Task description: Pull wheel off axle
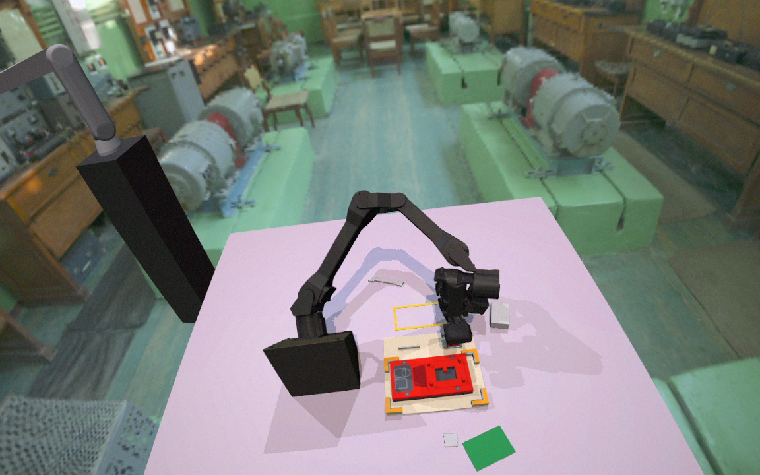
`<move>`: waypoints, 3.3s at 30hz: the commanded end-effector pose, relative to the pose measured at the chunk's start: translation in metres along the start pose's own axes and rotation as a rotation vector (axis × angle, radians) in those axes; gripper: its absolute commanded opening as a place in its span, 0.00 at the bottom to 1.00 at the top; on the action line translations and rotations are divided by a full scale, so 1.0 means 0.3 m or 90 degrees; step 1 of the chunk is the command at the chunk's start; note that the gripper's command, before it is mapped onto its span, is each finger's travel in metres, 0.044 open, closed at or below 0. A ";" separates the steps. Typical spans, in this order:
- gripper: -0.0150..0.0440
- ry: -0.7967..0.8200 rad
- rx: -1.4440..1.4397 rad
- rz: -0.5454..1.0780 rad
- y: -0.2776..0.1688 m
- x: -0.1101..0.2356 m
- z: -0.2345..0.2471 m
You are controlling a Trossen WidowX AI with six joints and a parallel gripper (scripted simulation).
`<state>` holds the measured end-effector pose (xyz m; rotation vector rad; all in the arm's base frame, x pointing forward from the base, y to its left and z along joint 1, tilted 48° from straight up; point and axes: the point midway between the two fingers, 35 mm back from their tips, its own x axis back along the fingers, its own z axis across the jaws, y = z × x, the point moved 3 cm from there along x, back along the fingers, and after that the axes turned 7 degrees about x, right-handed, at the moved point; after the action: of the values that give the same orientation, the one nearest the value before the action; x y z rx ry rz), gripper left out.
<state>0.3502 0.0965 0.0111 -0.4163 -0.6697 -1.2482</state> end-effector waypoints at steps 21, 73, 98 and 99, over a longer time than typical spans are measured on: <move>0.25 -0.001 0.001 -0.007 0.002 0.036 -0.004; 0.25 0.000 -0.002 -0.008 -0.132 0.175 0.322; 0.25 0.000 -0.002 -0.008 -0.140 -0.058 0.351; 0.25 0.000 -0.002 -0.008 -0.141 -0.076 0.352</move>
<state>0.2845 0.1566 0.0814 -0.4125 -0.6794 -1.2581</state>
